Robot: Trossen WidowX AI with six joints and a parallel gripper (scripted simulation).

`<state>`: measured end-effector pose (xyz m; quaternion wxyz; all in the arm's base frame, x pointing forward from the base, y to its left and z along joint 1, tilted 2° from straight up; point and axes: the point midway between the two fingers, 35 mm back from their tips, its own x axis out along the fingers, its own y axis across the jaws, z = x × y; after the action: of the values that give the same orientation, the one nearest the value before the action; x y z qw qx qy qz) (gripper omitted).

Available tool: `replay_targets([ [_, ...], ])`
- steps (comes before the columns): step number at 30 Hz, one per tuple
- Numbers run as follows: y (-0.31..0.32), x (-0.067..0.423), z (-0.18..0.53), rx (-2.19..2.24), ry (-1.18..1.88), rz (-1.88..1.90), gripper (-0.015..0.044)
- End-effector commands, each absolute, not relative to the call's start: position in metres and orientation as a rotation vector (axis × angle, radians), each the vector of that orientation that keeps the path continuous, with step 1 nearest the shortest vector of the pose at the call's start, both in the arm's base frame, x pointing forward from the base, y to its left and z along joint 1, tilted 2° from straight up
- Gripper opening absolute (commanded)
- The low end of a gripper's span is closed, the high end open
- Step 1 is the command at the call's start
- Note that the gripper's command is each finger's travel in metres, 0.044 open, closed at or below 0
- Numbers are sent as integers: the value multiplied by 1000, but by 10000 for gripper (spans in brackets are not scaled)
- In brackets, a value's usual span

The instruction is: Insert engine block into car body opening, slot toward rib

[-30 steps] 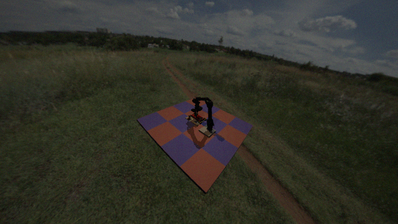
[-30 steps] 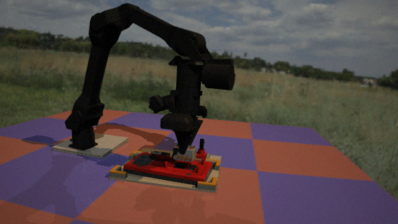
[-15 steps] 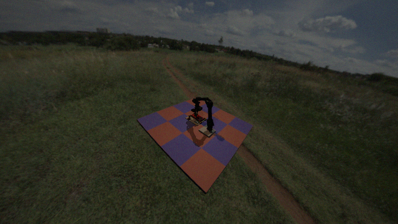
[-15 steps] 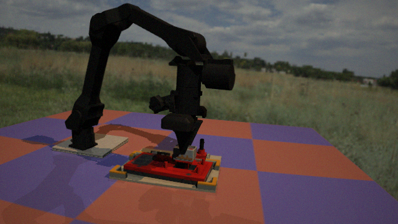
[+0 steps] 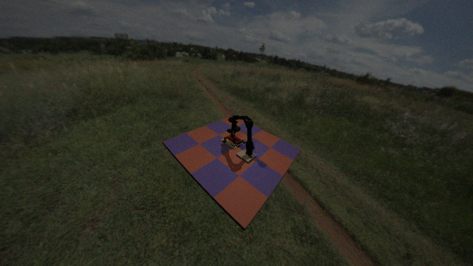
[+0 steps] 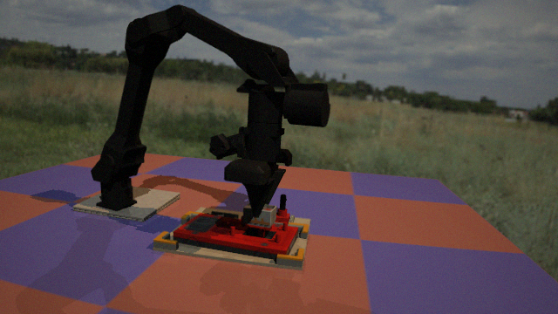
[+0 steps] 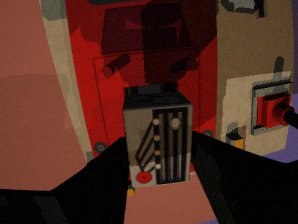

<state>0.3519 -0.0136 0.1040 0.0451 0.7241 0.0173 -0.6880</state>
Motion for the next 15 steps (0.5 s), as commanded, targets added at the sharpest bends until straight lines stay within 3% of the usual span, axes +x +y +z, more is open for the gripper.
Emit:
replay_targets([
  [1,-13,352,103,2208,67,-2096,159],
  [15,-13,352,101,2194,92,-2084,159],
])
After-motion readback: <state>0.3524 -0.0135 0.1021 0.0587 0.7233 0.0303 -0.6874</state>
